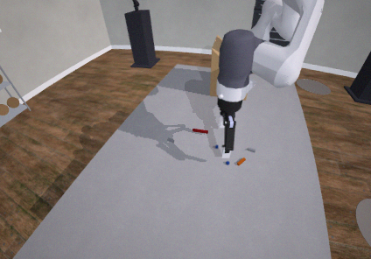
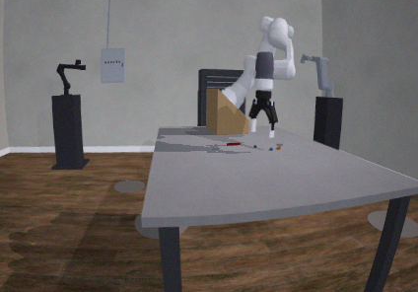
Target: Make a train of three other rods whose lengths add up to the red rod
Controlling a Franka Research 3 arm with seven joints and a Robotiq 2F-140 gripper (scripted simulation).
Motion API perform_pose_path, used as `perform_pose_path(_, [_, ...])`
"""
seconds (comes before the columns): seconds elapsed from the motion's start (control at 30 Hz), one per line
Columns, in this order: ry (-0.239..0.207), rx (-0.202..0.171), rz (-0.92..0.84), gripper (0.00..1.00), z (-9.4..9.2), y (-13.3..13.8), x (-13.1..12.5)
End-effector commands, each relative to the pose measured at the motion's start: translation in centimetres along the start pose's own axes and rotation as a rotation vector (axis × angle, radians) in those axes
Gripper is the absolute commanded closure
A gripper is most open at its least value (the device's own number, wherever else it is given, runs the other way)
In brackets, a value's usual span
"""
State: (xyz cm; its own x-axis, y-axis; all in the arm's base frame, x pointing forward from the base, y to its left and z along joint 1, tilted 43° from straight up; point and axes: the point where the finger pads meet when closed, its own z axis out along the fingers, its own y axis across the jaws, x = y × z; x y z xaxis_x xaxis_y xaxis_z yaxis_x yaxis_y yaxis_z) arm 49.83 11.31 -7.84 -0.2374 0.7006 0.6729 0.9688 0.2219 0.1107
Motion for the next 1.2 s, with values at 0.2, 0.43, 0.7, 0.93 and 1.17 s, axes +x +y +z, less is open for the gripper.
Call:
perform_pose_path(0.2, [0.002, 0.004, -0.242, 0.00, 0.1, -0.4, -0.8])
perform_pose_path(0.43, [0.008, 0.011, -0.403, 0.00, 0.2, -0.8, -1.7])
perform_pose_path(0.7, [0.013, 0.017, -0.555, 0.00, 0.3, -1.1, -2.4])
perform_pose_path(0.93, [0.018, 0.020, -0.682, 0.00, 0.3, -1.4, -3.0])
perform_pose_path(1.17, [0.023, 0.021, -0.817, 0.00, 0.4, -1.7, -3.7])
